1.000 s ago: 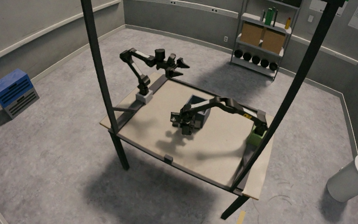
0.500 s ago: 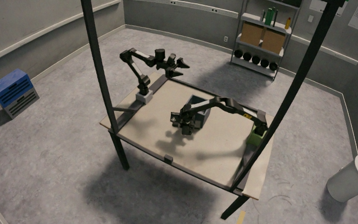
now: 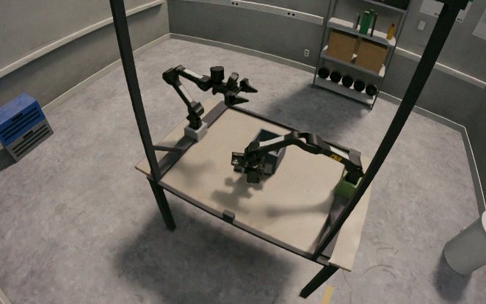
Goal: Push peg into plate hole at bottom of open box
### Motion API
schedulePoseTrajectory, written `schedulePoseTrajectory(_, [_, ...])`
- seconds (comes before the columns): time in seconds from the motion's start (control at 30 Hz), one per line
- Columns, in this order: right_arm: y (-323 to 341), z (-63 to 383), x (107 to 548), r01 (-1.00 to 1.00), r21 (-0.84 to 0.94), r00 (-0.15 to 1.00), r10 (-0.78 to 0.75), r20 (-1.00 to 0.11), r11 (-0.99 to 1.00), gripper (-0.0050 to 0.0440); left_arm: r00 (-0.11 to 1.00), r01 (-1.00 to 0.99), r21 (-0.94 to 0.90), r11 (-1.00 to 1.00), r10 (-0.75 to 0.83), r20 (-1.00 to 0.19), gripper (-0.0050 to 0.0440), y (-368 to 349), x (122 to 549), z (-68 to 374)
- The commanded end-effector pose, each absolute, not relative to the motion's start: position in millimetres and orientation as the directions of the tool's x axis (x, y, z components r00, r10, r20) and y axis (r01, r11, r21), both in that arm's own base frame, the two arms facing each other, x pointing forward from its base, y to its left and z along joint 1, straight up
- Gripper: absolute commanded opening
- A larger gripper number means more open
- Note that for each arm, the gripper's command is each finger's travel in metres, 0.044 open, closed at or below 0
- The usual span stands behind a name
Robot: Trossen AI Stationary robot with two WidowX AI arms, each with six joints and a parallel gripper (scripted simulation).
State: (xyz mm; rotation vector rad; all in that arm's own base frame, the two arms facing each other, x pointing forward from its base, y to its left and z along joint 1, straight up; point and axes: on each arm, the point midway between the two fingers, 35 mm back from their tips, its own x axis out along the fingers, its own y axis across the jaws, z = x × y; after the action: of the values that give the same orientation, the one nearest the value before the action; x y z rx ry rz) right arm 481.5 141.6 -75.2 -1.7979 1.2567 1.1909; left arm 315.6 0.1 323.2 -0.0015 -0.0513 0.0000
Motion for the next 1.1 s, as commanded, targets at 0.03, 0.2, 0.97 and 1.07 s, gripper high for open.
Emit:
schedulePoseTrajectory(0.03, [146.1, -57.0, 491.2, -0.938, -0.049, 0.176, -0.35, -0.92, -0.343, 0.0065, 0.997, 0.003, 0.001, 1.0, -0.003, 0.08, 0.044, -0.6, 313.1, 334.8])
schedulePoseTrajectory(0.2, [146.1, -57.0, 491.2, -0.938, -0.049, 0.176, -0.35, -0.92, -0.343, 0.0064, 0.997, 0.003, 0.001, 1.0, -0.003, 0.08, 0.044, -0.6, 313.1, 334.8])
schedulePoseTrajectory(0.97, [144.1, -39.9, 486.2, -0.938, -0.052, 0.18, -0.351, -0.919, -0.343, 0.0064, 0.997, 0.003, 0.001, 1.0, -0.003, 0.08, 0.044, -0.6, 313.1, 334.8])
schedulePoseTrajectory(1.07, [144.6, -38.1, 486.5, -0.938, -0.056, 0.182, -0.349, -0.919, -0.343, 0.0064, 0.997, 0.003, 0.001, 1.0, -0.003, 0.08, 0.044, -0.6, 313.1, 334.8])
